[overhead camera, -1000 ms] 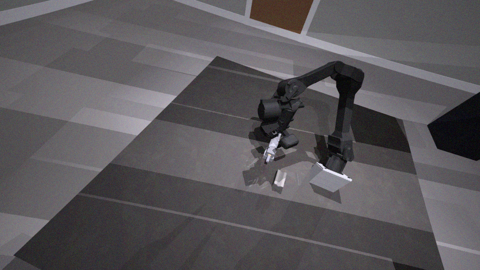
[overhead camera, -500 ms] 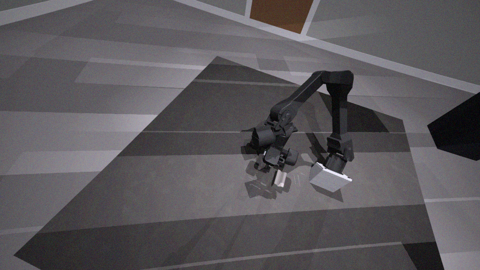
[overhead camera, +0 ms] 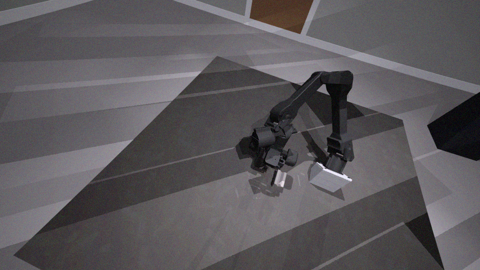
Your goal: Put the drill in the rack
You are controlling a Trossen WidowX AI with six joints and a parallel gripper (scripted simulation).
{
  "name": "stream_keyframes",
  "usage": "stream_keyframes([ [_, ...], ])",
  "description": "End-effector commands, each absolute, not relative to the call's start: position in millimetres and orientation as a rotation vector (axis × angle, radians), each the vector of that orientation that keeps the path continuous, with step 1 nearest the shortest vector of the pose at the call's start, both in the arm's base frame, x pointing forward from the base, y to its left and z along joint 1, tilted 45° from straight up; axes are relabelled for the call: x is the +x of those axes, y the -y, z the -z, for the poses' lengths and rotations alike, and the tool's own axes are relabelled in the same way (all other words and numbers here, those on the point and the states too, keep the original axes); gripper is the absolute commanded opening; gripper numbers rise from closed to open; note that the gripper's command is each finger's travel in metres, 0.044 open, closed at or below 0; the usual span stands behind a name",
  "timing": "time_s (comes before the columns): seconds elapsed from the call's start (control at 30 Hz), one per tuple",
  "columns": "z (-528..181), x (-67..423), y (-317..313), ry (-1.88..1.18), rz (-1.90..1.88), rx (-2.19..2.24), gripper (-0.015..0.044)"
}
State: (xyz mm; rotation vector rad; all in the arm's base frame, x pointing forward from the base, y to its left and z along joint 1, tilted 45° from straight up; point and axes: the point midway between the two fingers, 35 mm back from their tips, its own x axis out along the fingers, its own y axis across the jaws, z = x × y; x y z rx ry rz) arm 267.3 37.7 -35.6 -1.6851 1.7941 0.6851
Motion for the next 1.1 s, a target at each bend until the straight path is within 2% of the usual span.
stream_keyframes([
  [0.0,38.6,267.0,-34.0,-1.794,-0.691,-1.686,0.0440],
  [1.03,61.5,264.2,7.1,-1.796,-0.689,-1.688,0.0440],
  [1.07,59.8,265.3,4.0,-1.795,-0.687,-1.681,0.0414],
])
